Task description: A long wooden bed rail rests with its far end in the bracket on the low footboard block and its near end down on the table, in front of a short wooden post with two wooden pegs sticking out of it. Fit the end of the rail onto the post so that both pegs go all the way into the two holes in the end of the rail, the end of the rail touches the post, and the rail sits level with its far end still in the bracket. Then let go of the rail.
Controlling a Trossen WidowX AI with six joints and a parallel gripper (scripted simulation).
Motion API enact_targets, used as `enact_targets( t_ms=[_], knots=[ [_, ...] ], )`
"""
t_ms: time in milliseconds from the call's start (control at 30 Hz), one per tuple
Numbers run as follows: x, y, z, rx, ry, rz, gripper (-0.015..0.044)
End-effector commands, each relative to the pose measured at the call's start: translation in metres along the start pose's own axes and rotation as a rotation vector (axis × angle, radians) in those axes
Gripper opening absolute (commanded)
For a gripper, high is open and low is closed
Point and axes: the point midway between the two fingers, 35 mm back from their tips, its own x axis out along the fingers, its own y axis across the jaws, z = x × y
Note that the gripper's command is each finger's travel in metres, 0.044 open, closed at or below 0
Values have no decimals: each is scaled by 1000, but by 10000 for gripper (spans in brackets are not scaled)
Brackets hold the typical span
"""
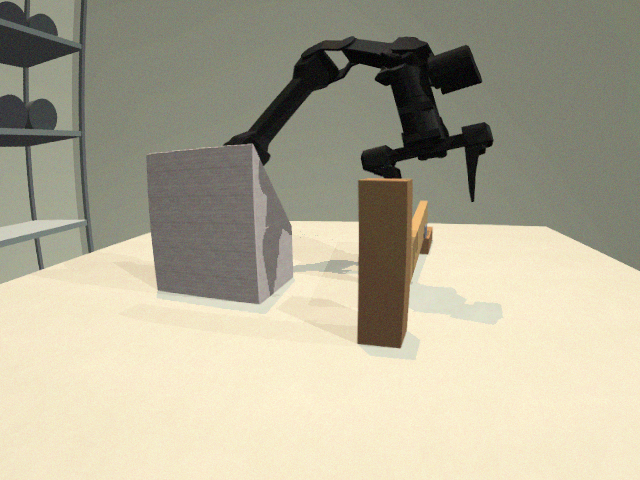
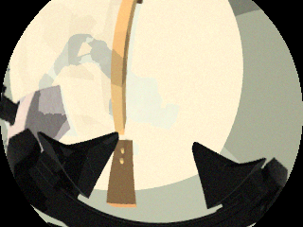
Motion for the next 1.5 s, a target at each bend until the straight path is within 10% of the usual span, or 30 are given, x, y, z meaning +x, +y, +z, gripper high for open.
enact_targets(
  t_ms=[0,1467],
  knots=[
    [25,38,21,-28,-83,174,440],
    [89,72,38,-38,-119,244,440]
  ],
)
